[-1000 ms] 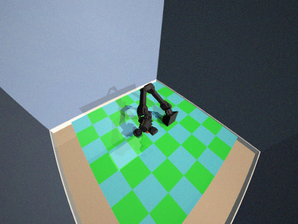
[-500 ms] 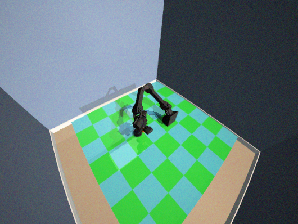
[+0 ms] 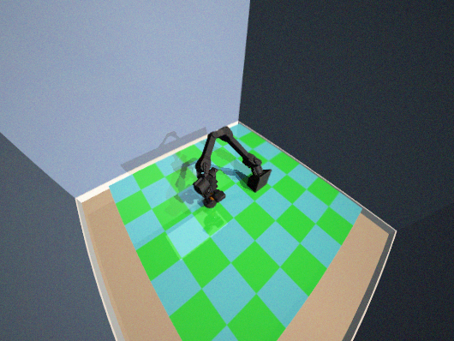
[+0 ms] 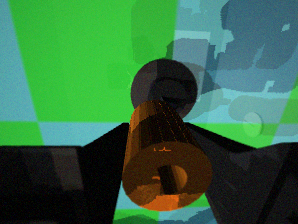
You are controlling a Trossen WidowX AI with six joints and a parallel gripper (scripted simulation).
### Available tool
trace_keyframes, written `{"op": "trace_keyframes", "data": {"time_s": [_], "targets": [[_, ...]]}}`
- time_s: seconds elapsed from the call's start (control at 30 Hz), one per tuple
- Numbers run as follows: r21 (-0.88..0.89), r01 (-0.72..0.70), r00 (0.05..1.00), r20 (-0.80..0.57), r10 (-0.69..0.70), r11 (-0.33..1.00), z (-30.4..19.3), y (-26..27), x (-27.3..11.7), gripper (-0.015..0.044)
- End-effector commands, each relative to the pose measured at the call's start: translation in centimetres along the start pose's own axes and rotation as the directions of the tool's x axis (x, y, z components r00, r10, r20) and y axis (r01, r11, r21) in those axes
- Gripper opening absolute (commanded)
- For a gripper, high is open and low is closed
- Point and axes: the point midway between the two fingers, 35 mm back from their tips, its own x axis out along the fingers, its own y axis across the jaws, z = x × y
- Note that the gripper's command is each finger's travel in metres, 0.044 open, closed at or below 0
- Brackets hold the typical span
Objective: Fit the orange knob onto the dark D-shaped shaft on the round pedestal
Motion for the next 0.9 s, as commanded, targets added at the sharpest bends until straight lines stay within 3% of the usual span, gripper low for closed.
{"op": "trace_keyframes", "data": {"time_s": [0.0, 0.5, 0.87], "targets": [[0.009, 0.009, 1.0, 0.013, -0.009, 1.0, 0.6, -1.6, 0.1, 0.0], [0.009, 0.011, 1.0, 0.013, -0.011, 1.0, 0.7, -1.8, 2.7, 0.0], [0.016, 0.011, 1.0, 0.013, -0.011, 1.0, 0.8, -1.8, 2.4, 0.0]]}}
